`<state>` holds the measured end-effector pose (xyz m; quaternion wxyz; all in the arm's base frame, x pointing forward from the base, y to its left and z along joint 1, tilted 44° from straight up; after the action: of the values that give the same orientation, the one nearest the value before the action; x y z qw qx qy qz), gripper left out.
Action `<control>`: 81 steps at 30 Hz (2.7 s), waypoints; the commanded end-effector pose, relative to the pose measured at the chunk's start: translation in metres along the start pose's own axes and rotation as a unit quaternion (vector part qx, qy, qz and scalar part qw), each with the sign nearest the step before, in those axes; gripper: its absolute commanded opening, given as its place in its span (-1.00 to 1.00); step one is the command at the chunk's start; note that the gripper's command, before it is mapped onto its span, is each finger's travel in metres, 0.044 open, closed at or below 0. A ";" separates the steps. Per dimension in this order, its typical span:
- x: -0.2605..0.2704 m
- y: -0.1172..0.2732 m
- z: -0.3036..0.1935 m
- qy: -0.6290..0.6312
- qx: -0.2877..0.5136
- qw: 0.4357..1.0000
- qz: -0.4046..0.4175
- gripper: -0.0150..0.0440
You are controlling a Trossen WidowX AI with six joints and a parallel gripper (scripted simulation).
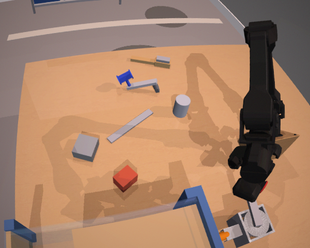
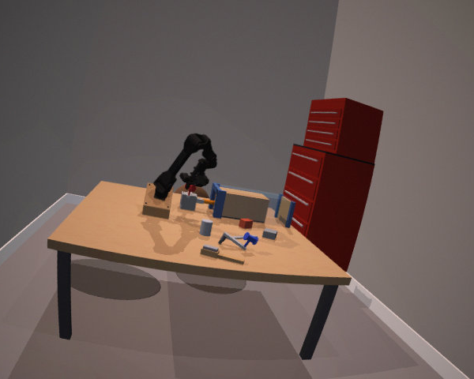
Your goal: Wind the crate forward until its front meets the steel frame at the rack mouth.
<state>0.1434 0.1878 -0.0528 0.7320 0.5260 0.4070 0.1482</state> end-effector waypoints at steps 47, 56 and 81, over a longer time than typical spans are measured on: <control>0.025 0.037 0.002 -0.008 -0.005 1.000 0.002 1.00; 0.022 0.067 -0.014 -0.008 -0.003 1.000 0.000 1.00; 0.084 0.072 -0.118 0.003 -0.180 0.984 -0.015 1.00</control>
<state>0.1298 0.3307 -0.0183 0.8002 0.4105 0.3933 0.1910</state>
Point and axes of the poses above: the point midway between the two fingers, 35 mm back from their tips, its own y axis back along the fingers, its own x axis across the jaws, z = x × y, the point moved 2 cm from there along y, back along the fingers, and after that the axes turned 8 degrees about y, right-handed, at the moved point
